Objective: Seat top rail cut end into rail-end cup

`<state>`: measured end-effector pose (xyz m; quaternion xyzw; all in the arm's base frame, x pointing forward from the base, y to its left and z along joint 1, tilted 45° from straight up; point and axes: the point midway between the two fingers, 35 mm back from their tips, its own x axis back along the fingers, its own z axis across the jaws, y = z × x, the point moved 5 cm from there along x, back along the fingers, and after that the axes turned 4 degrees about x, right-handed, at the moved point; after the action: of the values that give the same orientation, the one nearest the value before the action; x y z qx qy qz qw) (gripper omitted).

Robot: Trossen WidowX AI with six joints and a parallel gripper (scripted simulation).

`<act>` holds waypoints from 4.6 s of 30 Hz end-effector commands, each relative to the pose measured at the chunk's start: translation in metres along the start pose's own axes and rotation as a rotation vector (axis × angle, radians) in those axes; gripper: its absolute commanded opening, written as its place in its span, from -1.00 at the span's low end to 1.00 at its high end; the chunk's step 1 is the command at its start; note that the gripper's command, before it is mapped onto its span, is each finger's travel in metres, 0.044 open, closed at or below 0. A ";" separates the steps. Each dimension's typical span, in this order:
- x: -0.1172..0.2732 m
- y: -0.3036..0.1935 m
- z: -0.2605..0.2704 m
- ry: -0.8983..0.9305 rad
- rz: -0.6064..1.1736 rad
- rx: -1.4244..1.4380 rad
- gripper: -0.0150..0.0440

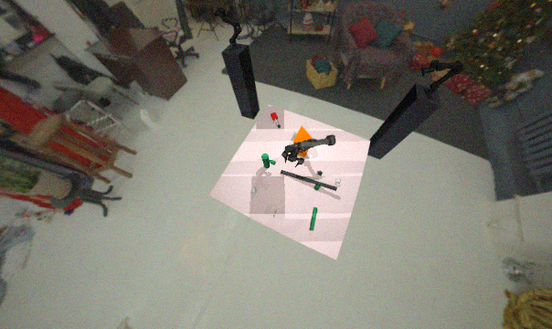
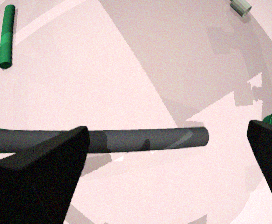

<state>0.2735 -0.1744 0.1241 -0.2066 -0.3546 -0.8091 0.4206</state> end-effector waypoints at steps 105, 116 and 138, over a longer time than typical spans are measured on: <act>-0.201 -0.068 0.060 0.465 0.357 1.556 -0.11; -0.185 -0.056 0.053 0.415 0.407 1.579 -0.49; -0.135 -0.028 0.032 0.246 0.619 1.638 -0.49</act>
<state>0.3267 -0.0670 0.0492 0.1623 -0.7023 -0.1679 0.6725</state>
